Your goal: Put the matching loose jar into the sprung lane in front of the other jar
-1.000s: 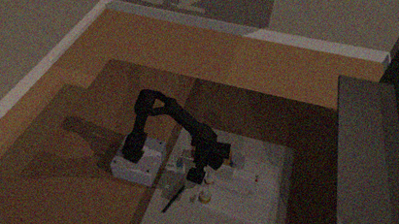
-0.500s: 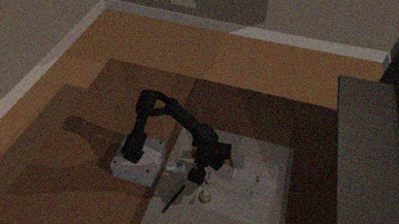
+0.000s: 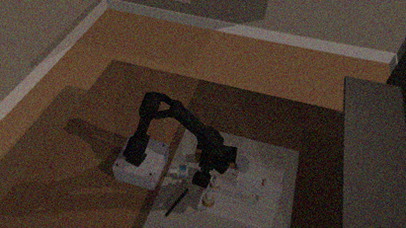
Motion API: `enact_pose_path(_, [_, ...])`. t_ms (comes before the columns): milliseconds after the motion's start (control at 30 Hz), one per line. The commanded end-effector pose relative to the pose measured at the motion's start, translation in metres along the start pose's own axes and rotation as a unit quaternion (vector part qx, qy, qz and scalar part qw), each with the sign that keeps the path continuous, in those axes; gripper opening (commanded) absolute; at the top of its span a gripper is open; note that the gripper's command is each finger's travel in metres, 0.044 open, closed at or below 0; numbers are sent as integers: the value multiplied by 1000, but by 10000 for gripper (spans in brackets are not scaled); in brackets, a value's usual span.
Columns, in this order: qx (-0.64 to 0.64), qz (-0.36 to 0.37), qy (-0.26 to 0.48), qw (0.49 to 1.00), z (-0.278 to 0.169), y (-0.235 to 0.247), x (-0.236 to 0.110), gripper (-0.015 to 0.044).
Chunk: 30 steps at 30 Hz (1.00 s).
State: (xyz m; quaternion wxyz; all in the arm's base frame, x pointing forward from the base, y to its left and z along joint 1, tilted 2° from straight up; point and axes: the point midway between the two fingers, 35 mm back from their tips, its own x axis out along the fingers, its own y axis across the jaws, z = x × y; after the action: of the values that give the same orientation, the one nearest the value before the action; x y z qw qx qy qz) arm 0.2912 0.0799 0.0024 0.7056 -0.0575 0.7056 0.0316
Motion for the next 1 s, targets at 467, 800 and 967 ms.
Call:
enact_pose_path(467, [0, 0, -16, 1000, 18, -1, -3, 0])
enact_pose_path(800, [0, 0, -16, 1000, 22, -1, -4, 0])
enact_pose_path(967, [0, 0, -16, 1000, 24, -1, -4, 0])
